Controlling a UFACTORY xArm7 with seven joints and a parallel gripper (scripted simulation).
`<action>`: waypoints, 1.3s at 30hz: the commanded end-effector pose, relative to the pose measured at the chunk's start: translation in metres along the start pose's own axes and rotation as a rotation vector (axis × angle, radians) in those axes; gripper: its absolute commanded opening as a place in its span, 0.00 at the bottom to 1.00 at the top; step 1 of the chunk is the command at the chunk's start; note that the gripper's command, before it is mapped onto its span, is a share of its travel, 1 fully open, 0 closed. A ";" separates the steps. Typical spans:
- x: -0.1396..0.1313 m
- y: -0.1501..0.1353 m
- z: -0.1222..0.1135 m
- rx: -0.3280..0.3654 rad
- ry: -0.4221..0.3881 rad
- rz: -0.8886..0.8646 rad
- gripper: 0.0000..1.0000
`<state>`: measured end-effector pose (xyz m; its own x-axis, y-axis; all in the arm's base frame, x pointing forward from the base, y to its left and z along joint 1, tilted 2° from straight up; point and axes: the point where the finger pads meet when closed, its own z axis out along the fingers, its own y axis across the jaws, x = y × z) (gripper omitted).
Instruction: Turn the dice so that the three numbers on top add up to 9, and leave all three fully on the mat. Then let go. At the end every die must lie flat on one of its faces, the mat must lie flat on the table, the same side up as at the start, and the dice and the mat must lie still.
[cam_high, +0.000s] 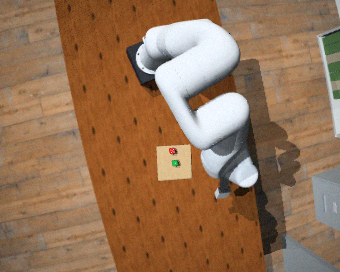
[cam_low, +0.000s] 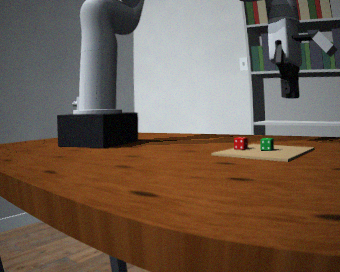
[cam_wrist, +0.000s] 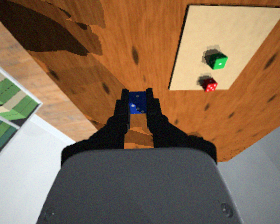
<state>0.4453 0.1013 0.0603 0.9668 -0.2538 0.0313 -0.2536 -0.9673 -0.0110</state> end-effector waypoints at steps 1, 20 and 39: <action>0.001 -0.001 -0.004 0.002 0.003 0.000 0.15; 0.054 0.128 -0.007 0.001 0.004 -0.161 0.15; 0.056 0.133 -0.004 0.001 0.003 -0.167 0.15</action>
<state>0.4639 -0.0406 0.0657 0.9955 -0.0890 0.0324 -0.0888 -0.9960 -0.0065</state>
